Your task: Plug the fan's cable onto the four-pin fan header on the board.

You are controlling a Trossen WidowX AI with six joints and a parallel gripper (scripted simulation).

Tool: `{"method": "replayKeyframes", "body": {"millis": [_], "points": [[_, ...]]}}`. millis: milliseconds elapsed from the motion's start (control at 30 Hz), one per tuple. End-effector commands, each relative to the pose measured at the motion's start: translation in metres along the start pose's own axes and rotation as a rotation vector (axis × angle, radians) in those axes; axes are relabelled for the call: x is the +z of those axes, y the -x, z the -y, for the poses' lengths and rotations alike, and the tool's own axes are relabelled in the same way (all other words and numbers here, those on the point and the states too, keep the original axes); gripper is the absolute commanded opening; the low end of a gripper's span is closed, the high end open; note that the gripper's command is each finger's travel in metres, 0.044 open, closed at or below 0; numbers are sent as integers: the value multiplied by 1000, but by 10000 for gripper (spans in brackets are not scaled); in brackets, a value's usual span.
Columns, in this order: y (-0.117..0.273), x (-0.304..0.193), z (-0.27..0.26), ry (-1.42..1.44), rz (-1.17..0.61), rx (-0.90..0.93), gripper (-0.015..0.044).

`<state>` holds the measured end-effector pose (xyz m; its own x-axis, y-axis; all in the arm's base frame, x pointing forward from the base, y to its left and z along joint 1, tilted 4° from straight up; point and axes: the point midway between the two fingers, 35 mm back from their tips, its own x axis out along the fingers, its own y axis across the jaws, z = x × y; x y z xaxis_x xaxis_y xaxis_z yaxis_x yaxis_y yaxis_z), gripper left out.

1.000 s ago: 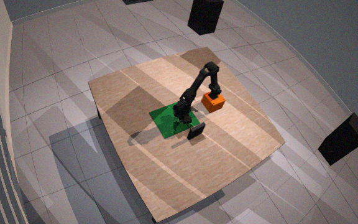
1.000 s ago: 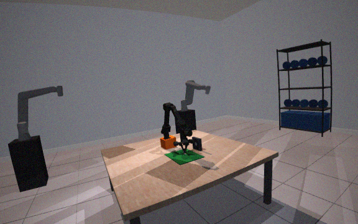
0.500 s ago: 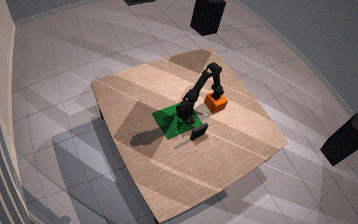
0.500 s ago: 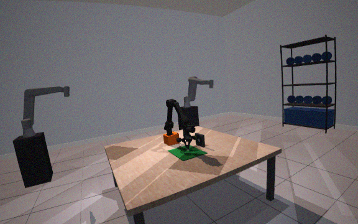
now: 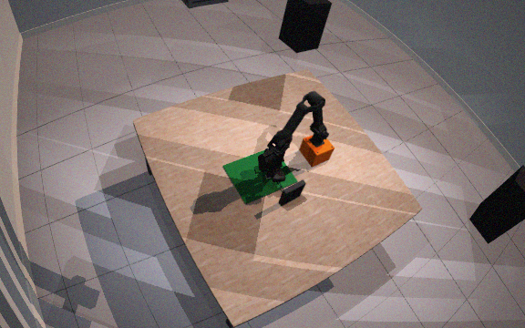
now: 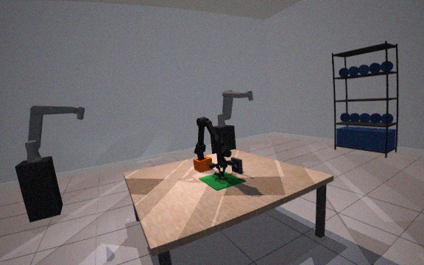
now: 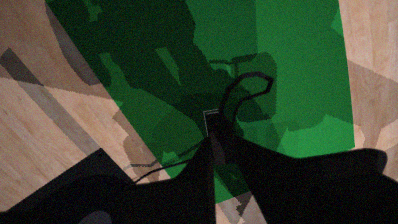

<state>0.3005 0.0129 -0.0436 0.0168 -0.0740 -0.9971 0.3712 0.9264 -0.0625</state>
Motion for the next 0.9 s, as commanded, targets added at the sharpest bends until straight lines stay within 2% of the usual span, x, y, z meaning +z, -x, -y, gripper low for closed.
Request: {"method": "replayKeyframes", "body": {"millis": [0,600,867], "points": [[-5,0,0,0,-5,-2,0],[-5,0,0,0,-5,-2,0],[0,0,0,0,0,0,210]]}}
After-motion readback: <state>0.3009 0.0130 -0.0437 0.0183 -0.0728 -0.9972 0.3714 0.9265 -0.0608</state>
